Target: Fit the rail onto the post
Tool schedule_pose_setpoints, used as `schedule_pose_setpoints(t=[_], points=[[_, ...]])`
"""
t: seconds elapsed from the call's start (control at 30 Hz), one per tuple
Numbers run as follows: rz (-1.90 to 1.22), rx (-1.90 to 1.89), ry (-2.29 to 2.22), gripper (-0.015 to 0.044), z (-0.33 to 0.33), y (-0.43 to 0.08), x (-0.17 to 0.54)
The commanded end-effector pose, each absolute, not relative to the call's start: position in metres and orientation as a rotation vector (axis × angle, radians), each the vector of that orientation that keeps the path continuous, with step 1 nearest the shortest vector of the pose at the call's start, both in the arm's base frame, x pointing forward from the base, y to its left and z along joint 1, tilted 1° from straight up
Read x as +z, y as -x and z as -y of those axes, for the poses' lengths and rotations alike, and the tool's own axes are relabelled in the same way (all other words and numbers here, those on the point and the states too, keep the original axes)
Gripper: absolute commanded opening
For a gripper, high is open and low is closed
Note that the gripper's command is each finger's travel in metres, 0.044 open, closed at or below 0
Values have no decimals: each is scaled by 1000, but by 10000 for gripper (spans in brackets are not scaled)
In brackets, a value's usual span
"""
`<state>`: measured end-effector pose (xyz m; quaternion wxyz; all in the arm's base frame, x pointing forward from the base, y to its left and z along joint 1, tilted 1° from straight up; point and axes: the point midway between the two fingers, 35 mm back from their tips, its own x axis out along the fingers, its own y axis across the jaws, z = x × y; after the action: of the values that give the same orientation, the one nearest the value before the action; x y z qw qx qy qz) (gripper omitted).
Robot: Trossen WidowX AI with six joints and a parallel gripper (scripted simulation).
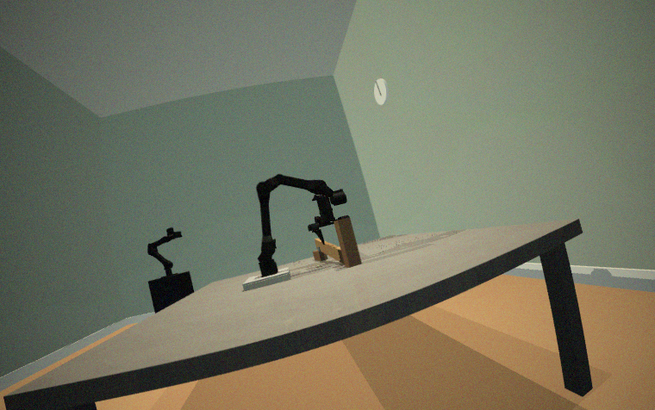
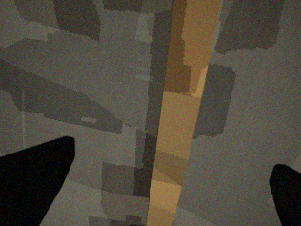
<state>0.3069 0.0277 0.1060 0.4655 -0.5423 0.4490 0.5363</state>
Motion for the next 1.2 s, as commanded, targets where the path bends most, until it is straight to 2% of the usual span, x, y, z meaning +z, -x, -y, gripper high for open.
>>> schedule_pose_setpoints(t=[0.0,1.17], points=[[-1104,1322,1343,440,-29,-308,100],[-1104,1322,1342,440,-30,-310,44]])
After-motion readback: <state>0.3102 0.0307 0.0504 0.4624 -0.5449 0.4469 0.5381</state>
